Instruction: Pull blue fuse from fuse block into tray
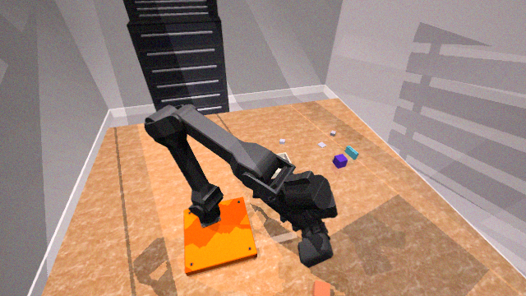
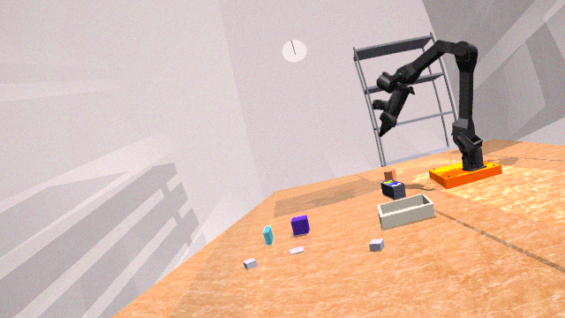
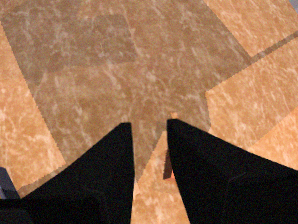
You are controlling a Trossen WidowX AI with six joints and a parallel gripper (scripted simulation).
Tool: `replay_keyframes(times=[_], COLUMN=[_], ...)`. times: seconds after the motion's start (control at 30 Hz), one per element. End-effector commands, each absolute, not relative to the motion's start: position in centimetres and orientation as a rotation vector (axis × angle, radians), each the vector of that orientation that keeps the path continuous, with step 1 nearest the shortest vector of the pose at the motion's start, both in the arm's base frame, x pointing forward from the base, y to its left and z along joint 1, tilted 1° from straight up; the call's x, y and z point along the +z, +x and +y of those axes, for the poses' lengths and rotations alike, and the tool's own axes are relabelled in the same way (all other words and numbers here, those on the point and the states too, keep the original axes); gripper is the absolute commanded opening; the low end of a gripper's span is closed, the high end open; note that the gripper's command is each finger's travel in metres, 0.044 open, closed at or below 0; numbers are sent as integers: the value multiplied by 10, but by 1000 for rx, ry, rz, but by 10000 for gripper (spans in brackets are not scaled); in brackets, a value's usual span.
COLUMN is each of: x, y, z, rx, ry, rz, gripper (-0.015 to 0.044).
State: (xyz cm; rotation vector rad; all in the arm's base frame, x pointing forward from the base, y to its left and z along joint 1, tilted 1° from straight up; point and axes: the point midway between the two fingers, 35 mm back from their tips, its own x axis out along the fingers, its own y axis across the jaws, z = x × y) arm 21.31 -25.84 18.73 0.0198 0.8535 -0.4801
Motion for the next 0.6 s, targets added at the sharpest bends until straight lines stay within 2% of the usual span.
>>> replay_keyframes(times=[0.0, 0.17, 0.33, 0.57], x=[153, 115, 87, 84], y=[243, 267, 270, 271], z=[-219, -155, -93, -82], rx=[-332, -138, 24, 45], ry=[64, 46, -54, -74], rz=[1024, 1277, 1531, 1565], gripper=[69, 69, 69, 69])
